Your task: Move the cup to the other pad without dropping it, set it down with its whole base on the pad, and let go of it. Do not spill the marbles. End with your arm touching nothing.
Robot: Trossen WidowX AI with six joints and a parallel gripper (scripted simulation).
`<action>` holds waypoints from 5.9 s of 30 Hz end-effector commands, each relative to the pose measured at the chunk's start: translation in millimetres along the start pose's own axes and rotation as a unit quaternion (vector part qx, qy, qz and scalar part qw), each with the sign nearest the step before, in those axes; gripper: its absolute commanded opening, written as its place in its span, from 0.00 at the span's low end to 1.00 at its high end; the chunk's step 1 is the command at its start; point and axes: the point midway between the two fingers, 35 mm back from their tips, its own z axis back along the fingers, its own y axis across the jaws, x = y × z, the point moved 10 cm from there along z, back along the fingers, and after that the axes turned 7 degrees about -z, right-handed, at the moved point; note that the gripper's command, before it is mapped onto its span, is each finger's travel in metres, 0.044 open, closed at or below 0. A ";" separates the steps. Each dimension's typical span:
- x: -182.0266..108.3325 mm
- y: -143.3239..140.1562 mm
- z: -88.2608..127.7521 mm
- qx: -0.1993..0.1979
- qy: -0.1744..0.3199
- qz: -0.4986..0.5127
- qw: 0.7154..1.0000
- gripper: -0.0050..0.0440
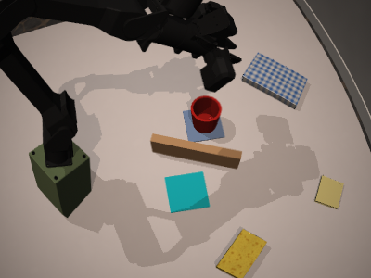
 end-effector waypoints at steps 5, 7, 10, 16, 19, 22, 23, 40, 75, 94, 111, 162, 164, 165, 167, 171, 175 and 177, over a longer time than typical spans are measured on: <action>-7.0 -3.0 -16.6 -0.028 0.071 -0.082 0.994 0.40; -9.8 -4.3 -21.0 -0.039 0.091 -0.106 0.989 0.40; -14.3 -6.4 -27.5 -0.058 0.121 -0.141 0.981 0.40; -23.8 -10.7 -39.6 -0.101 0.177 -0.213 0.956 0.40; -28.6 -13.3 -45.4 -0.115 0.192 -0.225 0.948 0.40; -32.0 -14.3 -48.6 -0.143 0.218 -0.271 0.927 0.40; -33.6 -15.0 -50.3 -0.152 0.226 -0.281 0.920 0.40; -60.2 -27.0 -73.0 -0.299 0.313 -0.421 0.797 0.40; -94.3 -38.1 -101.8 -0.318 0.322 -0.429 0.782 0.40; -116.8 -44.4 -116.5 -0.318 0.322 -0.429 0.782 0.40; -115.8 -43.6 -116.5 -0.315 0.321 -0.429 0.784 0.29; -53.2 -28.6 -62.0 -0.318 0.322 -0.429 0.782 0.10; -54.9 -28.8 -64.0 -0.321 0.322 -0.429 0.781 0.10; -54.9 -28.8 -64.0 -0.321 0.322 -0.429 0.781 0.10; -54.9 -28.8 -64.0 -0.321 0.322 -0.429 0.781 0.10; -54.9 -28.8 -64.0 -0.321 0.322 -0.429 0.781 0.10; -54.9 -28.8 -64.0 -0.321 0.322 -0.429 0.781 0.10; -54.9 -28.8 -64.0 -0.321 0.322 -0.429 0.781 0.10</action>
